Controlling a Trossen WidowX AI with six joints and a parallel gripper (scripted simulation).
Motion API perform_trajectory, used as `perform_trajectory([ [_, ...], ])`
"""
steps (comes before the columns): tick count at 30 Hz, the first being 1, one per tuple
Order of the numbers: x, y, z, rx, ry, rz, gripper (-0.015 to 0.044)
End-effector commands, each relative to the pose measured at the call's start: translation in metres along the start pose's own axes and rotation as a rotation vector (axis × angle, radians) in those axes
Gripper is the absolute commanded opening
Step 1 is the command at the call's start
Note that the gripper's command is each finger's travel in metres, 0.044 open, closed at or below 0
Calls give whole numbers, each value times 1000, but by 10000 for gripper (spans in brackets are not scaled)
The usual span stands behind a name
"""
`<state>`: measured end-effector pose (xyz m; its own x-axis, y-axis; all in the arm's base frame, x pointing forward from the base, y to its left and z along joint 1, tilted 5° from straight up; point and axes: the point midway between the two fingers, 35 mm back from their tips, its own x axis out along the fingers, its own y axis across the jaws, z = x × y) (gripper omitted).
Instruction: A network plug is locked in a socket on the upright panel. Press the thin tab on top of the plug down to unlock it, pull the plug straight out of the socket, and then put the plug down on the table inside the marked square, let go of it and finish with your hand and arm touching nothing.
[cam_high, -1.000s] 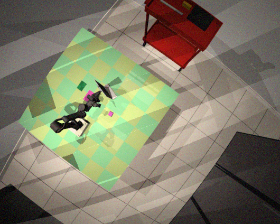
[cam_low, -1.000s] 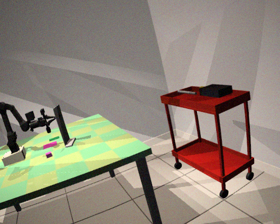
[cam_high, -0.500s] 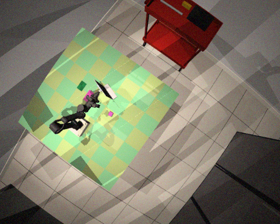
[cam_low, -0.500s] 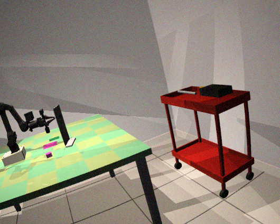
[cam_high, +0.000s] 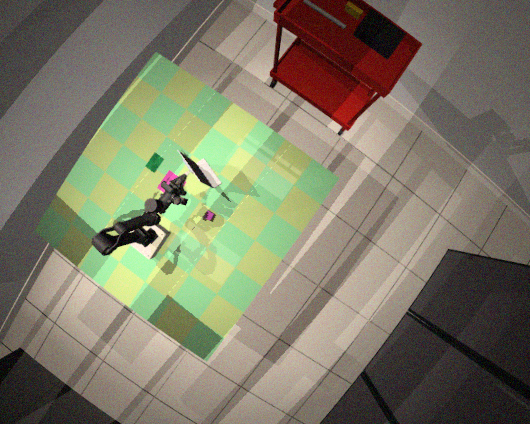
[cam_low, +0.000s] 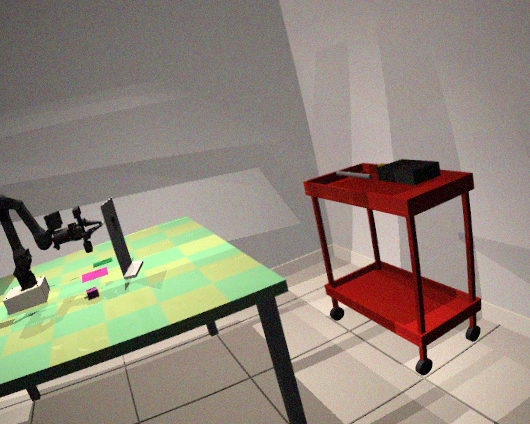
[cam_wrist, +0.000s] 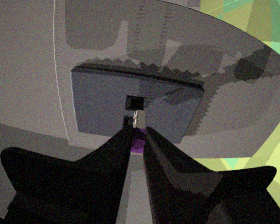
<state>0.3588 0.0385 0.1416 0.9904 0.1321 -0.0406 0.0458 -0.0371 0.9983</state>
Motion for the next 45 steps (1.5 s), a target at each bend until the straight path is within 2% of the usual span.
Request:
perform_trajectory([
  [1,-4,-1,-1,2,-4,-4,0],
  [45,-25,-1,-10,3,-5,-5,0],
])
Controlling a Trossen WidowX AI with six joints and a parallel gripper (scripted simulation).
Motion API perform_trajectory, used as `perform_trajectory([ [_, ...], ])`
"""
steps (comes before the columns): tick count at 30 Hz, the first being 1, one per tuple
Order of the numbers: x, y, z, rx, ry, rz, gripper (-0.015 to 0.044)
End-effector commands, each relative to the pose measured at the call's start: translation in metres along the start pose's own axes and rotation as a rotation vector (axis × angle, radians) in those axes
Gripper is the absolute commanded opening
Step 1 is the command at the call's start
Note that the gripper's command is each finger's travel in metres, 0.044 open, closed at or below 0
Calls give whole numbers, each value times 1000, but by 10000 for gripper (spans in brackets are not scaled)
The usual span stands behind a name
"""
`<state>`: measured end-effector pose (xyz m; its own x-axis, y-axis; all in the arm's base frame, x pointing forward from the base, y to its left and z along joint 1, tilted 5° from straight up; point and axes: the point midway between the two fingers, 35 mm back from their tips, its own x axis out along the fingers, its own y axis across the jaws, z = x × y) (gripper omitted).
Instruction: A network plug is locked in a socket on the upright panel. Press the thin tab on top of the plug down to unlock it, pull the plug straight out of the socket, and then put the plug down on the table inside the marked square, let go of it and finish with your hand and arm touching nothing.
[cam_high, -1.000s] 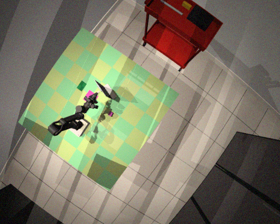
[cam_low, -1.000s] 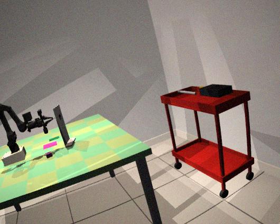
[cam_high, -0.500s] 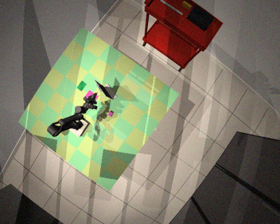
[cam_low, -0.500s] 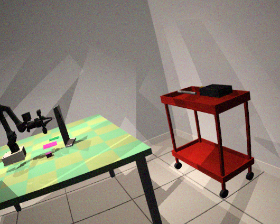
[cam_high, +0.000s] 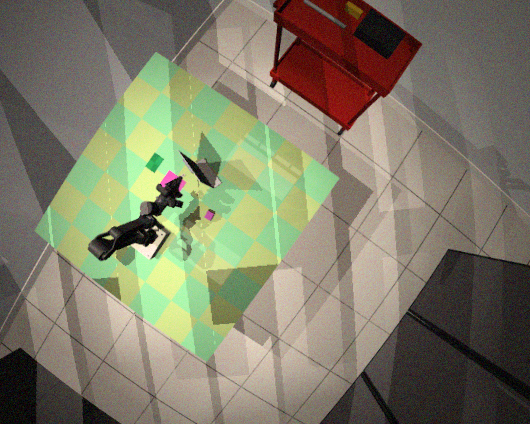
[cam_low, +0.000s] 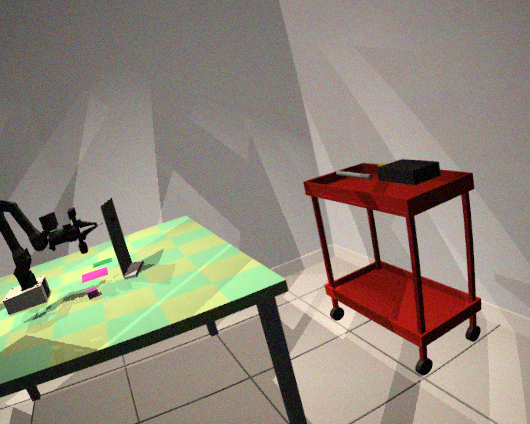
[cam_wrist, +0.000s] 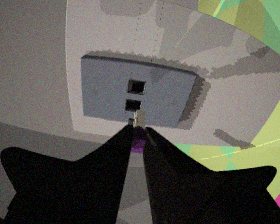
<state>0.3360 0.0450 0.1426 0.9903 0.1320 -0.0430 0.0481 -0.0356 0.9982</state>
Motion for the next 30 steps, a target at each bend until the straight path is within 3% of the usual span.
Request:
perform_trajectory([
  [1,-4,-1,0,4,-4,-3,0],
  [30,-15,-1,-6,5,-4,-4,0],
])
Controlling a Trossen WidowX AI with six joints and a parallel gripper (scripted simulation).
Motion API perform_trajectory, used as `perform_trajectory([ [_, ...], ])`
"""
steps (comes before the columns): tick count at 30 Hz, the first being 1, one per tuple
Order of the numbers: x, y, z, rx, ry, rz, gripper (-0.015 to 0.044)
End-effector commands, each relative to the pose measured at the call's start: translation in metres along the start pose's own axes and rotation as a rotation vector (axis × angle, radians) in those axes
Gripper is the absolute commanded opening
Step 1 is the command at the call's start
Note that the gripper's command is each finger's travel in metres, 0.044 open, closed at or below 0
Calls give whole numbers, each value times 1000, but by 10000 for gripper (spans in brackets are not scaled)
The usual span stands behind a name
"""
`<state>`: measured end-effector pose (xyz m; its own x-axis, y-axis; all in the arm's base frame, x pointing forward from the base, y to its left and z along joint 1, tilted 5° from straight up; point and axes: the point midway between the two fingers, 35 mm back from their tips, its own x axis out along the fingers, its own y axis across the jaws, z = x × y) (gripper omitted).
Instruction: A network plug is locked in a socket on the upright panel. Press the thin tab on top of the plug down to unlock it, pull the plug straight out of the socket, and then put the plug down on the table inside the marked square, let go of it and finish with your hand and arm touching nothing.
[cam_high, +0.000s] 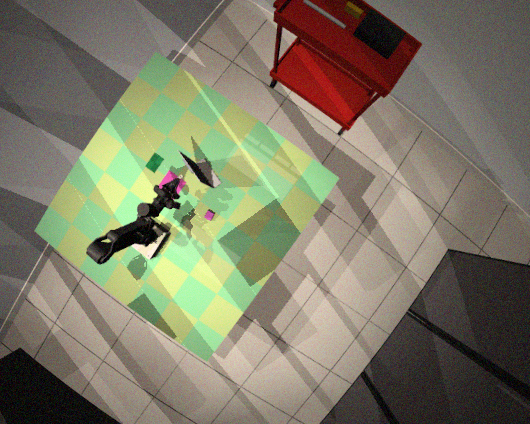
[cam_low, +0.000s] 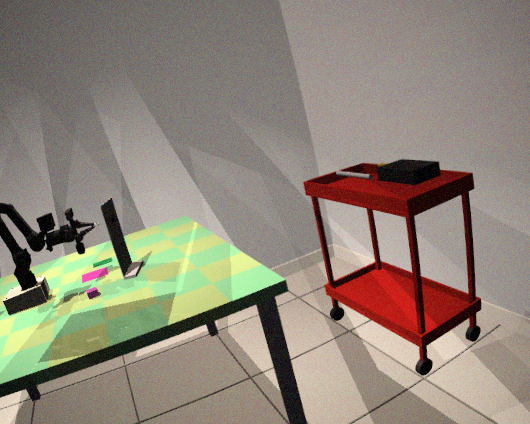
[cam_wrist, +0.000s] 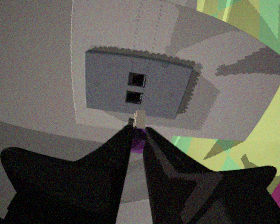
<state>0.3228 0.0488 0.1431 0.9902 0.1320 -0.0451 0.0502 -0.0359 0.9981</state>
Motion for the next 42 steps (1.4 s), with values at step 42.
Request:
perform_trajectory([
  [42,-23,60,0,4,-4,-2,0],
])
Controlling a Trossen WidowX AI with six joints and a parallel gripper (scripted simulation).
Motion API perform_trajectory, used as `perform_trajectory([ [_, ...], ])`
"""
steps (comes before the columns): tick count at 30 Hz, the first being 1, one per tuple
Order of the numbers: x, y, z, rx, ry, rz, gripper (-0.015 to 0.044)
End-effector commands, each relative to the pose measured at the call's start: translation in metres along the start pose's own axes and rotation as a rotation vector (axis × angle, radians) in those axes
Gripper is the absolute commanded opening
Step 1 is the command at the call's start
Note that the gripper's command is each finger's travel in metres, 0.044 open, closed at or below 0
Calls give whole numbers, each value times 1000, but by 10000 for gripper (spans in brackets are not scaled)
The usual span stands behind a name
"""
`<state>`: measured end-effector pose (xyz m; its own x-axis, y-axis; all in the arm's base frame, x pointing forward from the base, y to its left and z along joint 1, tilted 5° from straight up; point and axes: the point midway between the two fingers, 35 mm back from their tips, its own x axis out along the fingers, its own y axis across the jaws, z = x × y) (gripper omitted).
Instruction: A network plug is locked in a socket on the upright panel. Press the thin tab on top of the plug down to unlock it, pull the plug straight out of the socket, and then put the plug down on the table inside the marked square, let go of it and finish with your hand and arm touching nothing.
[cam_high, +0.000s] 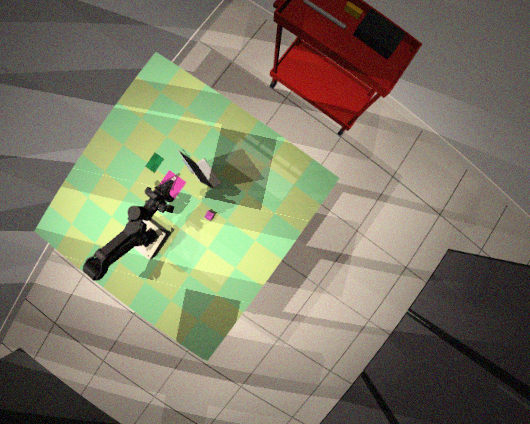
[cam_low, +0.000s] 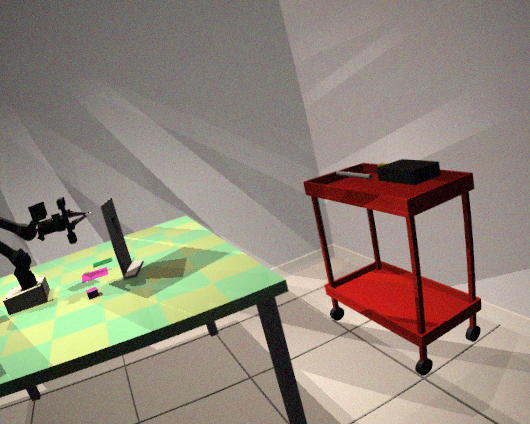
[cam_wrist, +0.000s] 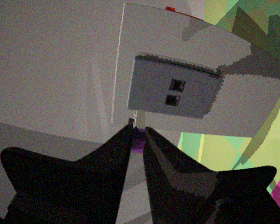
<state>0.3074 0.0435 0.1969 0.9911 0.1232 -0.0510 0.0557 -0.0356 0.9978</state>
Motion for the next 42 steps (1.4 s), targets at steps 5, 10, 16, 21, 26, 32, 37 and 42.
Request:
perform_trajectory([
  [5,-4,4,-3,0,13,-18,0],
  [10,1,-20,-16,-22,60,-136,0],
  [16,4,-53,-33,-48,124,-300,0],
  [21,1,-80,-47,-68,175,-437,0],
  [26,-5,-106,-60,-92,226,-573,0],
  [32,-18,-135,-74,-125,283,-737,0],
  [37,-32,-158,-83,-156,328,-873,0],
  [42,-40,-168,-88,-172,350,-941,0],
])
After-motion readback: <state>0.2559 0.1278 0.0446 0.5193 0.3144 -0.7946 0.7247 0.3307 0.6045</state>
